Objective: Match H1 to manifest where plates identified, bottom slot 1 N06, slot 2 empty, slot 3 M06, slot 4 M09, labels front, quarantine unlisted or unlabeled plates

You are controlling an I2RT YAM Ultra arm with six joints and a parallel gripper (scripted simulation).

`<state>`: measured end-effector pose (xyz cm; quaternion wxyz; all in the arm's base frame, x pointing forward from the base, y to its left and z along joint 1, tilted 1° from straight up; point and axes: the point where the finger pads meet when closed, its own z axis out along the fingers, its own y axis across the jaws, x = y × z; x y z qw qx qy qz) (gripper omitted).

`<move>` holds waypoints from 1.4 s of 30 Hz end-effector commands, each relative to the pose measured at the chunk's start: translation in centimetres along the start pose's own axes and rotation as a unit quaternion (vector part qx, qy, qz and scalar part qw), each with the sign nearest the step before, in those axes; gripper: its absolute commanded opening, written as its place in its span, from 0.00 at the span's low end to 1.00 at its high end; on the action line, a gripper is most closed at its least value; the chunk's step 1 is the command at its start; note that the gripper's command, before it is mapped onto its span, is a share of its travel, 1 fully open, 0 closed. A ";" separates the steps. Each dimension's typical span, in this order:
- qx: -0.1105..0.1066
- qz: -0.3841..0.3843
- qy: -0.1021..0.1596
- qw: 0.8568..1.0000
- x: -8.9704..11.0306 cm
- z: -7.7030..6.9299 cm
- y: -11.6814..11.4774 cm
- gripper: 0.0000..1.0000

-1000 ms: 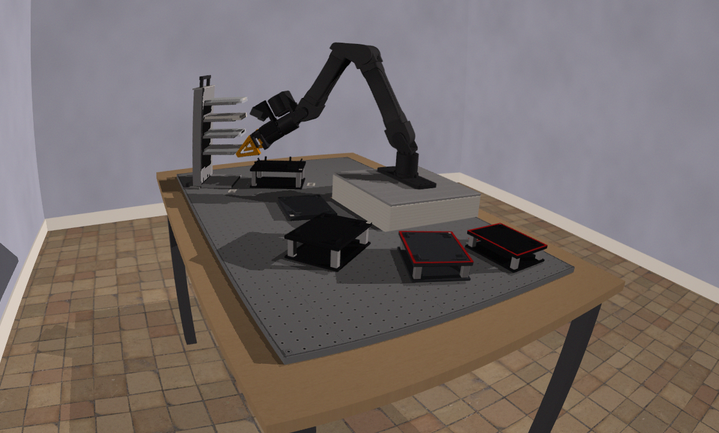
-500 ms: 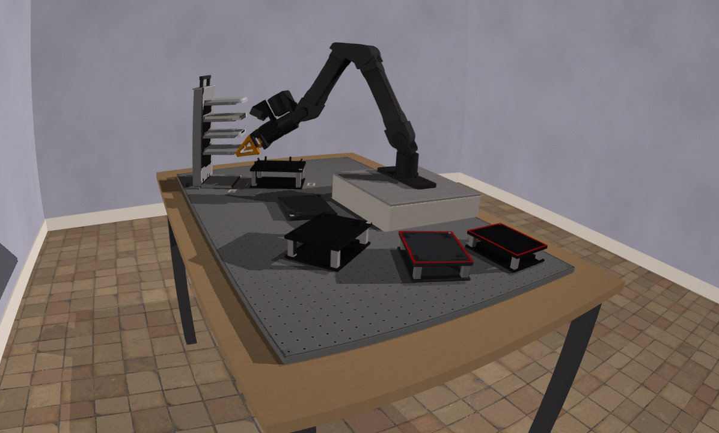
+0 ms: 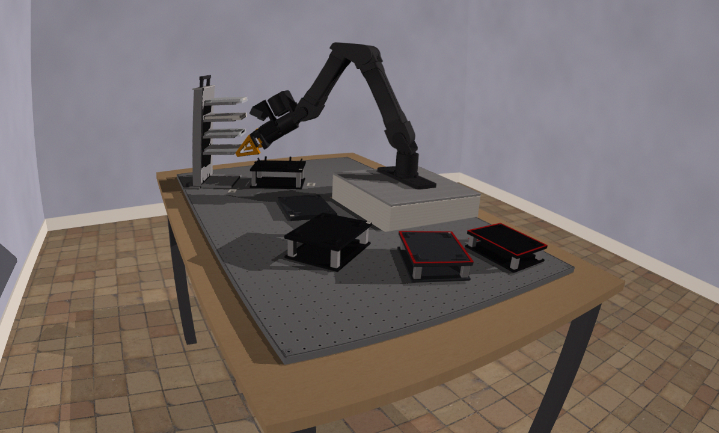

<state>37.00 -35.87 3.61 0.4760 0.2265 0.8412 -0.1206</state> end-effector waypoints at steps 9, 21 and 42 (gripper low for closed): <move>0.006 -0.009 -0.038 0.999 -3.3 -0.3 -0.5 0.86; 0.006 -0.009 -0.038 0.999 -3.3 -0.3 -0.5 0.86; 0.006 -0.009 -0.038 0.999 -3.3 -0.3 -0.5 0.86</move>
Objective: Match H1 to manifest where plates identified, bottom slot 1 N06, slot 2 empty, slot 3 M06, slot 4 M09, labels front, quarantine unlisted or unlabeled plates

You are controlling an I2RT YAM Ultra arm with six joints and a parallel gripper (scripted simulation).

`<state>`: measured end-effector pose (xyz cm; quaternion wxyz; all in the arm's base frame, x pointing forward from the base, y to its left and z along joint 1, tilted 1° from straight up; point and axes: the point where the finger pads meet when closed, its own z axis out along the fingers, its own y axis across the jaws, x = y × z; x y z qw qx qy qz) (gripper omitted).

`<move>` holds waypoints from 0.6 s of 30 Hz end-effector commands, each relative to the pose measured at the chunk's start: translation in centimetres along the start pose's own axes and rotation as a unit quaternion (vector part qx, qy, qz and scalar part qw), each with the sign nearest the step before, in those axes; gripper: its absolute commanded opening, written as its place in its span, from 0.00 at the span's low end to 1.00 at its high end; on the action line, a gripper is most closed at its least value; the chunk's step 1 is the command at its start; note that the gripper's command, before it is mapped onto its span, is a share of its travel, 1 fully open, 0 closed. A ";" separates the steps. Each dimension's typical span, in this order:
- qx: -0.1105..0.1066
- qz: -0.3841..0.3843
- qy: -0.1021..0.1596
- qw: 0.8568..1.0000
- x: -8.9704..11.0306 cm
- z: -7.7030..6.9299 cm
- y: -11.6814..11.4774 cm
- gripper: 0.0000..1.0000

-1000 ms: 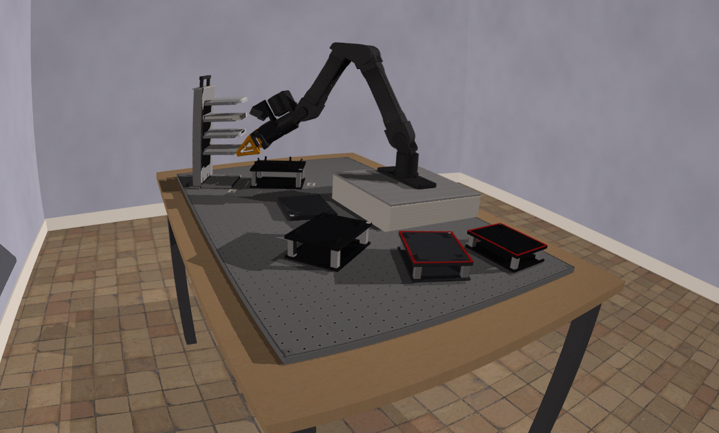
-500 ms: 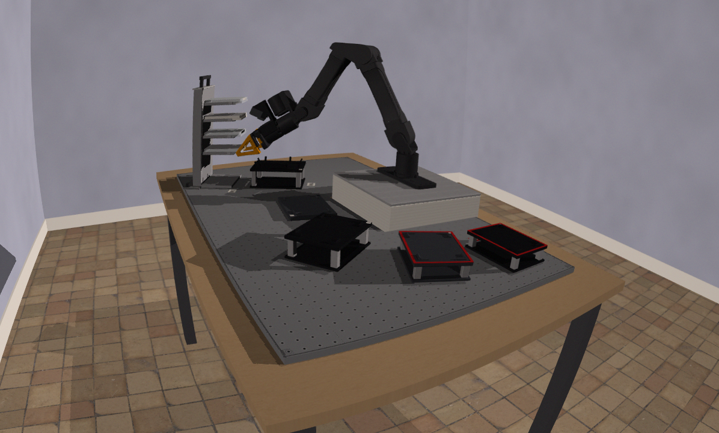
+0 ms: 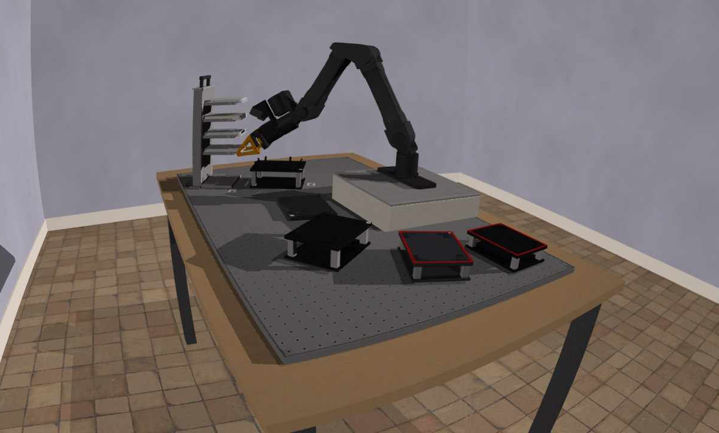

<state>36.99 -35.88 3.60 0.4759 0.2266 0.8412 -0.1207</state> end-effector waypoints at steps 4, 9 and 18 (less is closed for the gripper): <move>0.006 -0.009 -0.038 0.999 -3.3 -0.3 -0.5 0.86; 0.005 -0.007 -0.032 0.999 -3.2 -0.5 -0.4 0.86; 0.004 -0.006 -0.028 1.000 -3.1 -0.5 -0.4 0.86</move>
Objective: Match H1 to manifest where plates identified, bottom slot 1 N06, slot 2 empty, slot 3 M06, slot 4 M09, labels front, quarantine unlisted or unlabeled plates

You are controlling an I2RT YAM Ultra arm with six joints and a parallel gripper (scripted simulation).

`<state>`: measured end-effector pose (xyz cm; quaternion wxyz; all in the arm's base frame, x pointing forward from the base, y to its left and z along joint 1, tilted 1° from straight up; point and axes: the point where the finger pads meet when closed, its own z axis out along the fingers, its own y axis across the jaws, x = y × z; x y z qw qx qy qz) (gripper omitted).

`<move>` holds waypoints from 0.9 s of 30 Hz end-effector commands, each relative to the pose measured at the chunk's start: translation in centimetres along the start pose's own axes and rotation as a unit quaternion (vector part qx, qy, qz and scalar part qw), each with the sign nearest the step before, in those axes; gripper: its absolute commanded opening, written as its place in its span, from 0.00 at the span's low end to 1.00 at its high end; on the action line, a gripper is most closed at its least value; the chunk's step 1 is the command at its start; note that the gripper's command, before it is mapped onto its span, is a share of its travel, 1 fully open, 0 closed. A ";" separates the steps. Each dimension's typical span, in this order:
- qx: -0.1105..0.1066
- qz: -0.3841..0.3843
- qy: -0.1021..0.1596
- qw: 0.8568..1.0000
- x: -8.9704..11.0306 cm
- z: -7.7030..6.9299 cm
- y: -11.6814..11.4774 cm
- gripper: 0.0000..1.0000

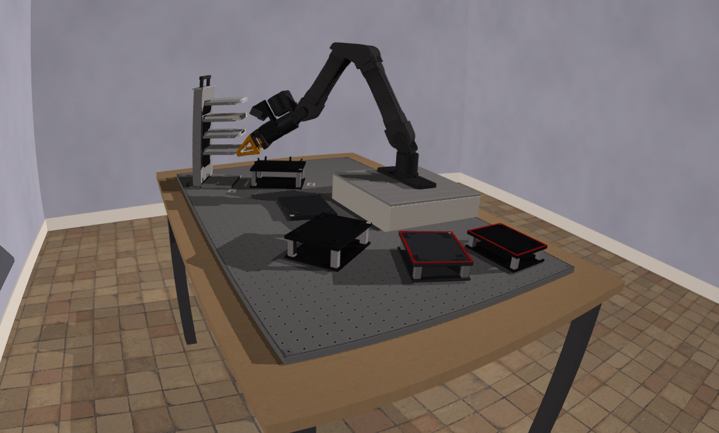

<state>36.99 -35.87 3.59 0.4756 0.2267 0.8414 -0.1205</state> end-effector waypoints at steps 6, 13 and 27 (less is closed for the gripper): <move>0.005 -0.006 -0.029 1.000 -3.1 -0.5 -0.4 0.86; 0.005 -0.006 -0.029 1.000 -3.1 -0.5 -0.4 0.86; 0.005 -0.006 -0.021 1.000 -0.9 -2.0 -0.5 0.86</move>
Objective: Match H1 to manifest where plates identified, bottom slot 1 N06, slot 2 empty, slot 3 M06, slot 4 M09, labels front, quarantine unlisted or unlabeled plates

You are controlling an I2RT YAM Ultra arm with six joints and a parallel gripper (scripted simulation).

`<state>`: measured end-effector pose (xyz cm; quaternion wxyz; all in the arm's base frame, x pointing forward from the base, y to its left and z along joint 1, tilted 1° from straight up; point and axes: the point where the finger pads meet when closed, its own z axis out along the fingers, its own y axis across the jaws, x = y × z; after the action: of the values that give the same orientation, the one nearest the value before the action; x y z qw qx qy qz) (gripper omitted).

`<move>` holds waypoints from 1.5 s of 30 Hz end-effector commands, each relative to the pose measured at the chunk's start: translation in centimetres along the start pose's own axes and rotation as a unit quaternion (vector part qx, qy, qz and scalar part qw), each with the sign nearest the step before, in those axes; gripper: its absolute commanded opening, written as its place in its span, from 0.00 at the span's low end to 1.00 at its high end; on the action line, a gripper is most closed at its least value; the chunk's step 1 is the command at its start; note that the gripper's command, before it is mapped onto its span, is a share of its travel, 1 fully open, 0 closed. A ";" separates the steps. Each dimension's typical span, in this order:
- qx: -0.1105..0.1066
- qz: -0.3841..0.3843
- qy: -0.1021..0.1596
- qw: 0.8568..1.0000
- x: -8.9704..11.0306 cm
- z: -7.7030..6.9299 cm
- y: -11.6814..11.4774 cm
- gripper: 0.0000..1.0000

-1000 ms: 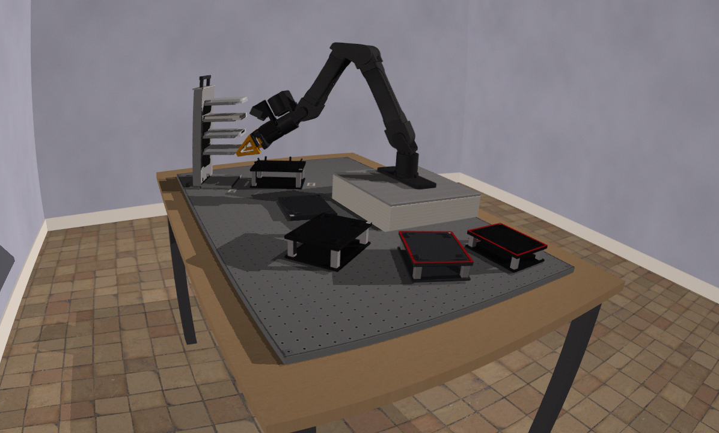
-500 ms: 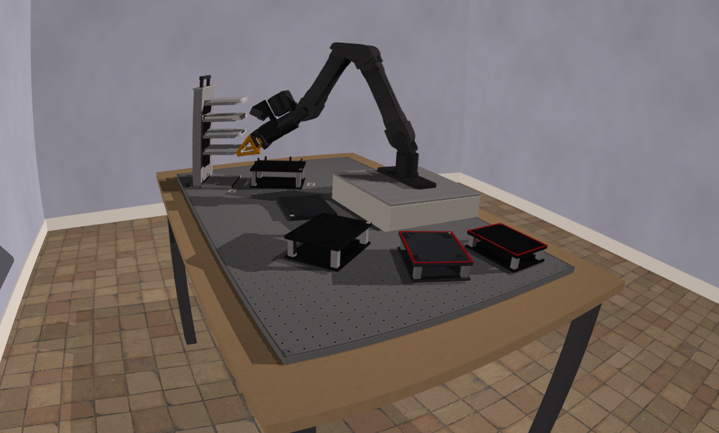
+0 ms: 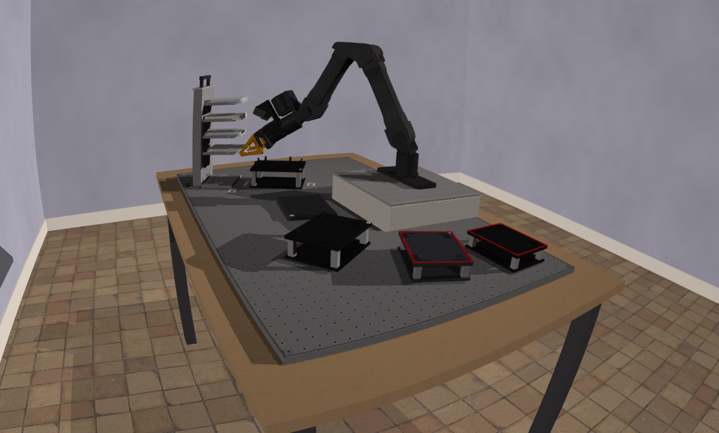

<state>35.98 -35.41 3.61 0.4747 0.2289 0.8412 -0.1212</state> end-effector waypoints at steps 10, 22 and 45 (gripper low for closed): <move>0.003 -0.007 -0.022 1.000 -0.8 -2.1 -0.4 0.86; 0.003 -0.008 -0.022 1.000 0.0 -3.3 -0.3 0.86; 0.003 -0.008 -0.021 1.000 1.4 -5.5 -0.3 0.86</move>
<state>31.24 -32.68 3.62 0.4734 0.2300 0.8417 -0.1201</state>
